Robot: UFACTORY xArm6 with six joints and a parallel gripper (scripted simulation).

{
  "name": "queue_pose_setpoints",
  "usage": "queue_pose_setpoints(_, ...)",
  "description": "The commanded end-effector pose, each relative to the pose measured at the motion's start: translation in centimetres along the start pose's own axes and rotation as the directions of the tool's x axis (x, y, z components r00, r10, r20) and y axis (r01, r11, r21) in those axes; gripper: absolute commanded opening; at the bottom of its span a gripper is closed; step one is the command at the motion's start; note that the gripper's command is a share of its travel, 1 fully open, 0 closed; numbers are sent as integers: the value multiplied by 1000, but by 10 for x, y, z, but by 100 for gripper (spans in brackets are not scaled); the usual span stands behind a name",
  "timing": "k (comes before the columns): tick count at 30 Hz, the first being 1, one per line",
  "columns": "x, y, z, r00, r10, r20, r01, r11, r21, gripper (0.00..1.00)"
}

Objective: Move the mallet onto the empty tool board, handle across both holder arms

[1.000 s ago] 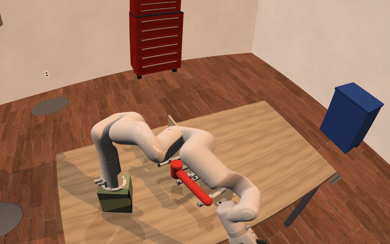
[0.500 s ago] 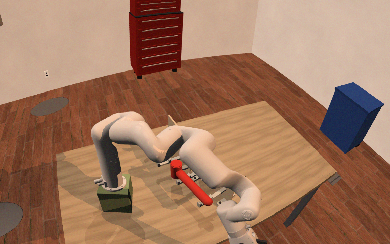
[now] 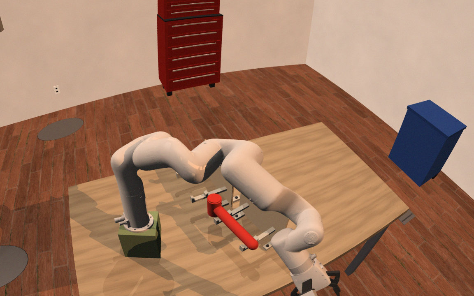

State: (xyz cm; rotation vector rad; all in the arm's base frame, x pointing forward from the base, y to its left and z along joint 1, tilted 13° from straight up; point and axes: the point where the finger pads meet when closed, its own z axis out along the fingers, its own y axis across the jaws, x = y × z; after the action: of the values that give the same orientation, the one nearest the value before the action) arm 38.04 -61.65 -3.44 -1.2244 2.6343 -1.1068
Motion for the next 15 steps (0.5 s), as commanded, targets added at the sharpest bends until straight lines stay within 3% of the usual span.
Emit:
queue_pose_setpoints(1, -9, -46, -16, 997, -81, -7, 81, 991, 102, 100)
queue_pose_setpoints(10, -46, -121, -53, 972, -236, 16, 223, 938, 264, 100)
queue_pose_setpoints(12, -46, -121, -53, 972, -236, 16, 223, 938, 264, 100)
queue_pose_setpoints(13, -59, -140, -65, 960, -279, 25, 258, 916, 308, 100)
queue_pose_setpoints(15, -69, -152, -74, 951, -307, 31, 280, 900, 335, 100)
